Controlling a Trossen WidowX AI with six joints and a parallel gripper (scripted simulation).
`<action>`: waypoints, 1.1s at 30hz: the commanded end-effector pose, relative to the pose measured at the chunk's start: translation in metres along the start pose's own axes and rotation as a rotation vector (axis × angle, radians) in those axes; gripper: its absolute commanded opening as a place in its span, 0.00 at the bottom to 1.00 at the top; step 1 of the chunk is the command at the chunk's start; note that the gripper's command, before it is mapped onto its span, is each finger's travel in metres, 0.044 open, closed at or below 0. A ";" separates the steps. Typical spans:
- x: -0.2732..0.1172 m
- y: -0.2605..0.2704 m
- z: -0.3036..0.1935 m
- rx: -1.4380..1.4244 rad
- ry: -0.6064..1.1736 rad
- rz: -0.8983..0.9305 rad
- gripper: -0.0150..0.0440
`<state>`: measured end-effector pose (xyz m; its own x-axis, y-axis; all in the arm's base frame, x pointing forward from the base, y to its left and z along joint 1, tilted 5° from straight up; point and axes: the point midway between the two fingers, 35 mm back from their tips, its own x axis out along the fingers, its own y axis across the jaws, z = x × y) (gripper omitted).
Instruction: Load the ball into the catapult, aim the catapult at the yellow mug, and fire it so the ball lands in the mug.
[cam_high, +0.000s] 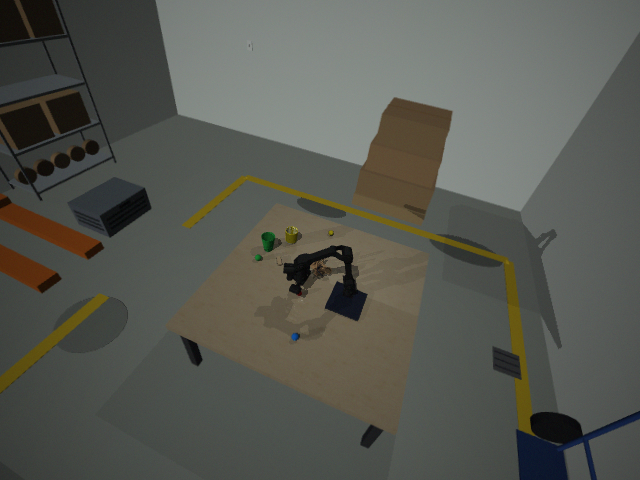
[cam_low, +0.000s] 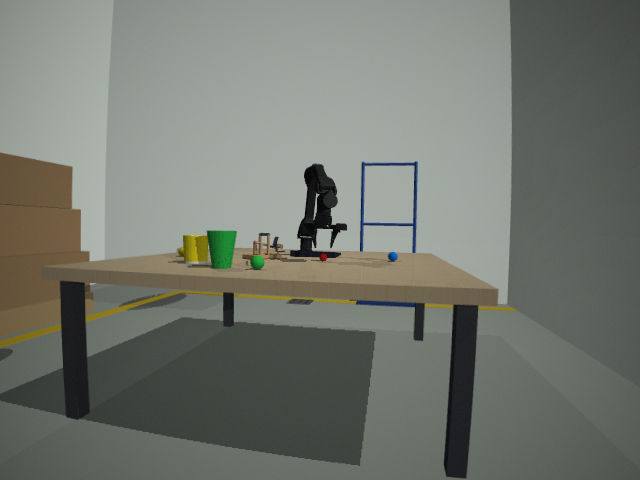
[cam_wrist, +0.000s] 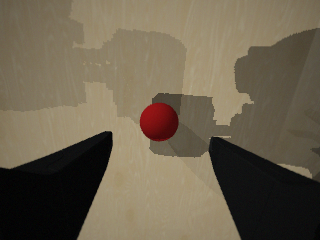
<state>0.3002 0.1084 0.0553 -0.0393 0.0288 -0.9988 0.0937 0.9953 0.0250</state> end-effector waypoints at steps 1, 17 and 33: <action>0.006 0.001 -0.002 0.002 0.009 -0.001 0.76; 0.031 0.001 -0.002 0.002 0.009 -0.001 0.76; 0.045 0.001 -0.003 0.002 0.009 -0.001 0.50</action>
<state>0.2965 0.1100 0.0116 -0.0453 0.0261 -0.9986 0.0926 0.9955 0.0218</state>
